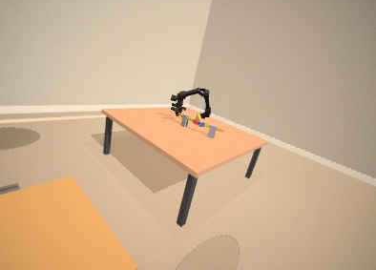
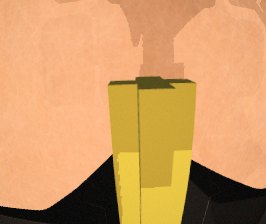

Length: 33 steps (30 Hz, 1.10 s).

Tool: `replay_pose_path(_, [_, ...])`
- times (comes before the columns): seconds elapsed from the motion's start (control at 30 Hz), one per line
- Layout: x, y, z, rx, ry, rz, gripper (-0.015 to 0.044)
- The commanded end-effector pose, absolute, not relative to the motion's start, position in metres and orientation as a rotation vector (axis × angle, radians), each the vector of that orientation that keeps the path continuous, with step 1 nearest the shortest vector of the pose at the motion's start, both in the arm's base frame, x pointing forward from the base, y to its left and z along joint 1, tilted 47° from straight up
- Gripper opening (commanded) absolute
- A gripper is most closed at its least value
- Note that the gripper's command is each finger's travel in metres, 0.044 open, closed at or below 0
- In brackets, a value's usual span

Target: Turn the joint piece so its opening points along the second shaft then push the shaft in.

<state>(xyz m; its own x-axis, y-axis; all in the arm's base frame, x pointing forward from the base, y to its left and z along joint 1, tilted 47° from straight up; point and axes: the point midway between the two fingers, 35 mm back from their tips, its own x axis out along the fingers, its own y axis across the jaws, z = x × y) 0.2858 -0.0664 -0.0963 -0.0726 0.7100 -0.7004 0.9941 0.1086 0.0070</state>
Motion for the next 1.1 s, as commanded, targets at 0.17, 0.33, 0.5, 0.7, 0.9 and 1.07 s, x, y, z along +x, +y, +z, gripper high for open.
replay_pose_path(0.17, [0.285,-0.055,-0.085,1.663,1.843,-0.666,0.0000])
replay_pose_path(0.33, [0.284,-0.050,-0.080,1.663,1.843,-0.666,0.0000])
replay_pose_path(0.5, [0.284,-0.048,-0.078,1.663,1.843,-0.666,0.0000])
replay_pose_path(0.7, [0.284,-0.052,-0.081,1.658,1.843,-0.671,0.0000])
replay_pose_path(0.9, [0.284,-0.052,-0.081,1.658,1.843,-0.671,0.0053])
replay_pose_path(1.07, [0.284,-0.052,-0.081,1.658,1.843,-0.671,0.0067])
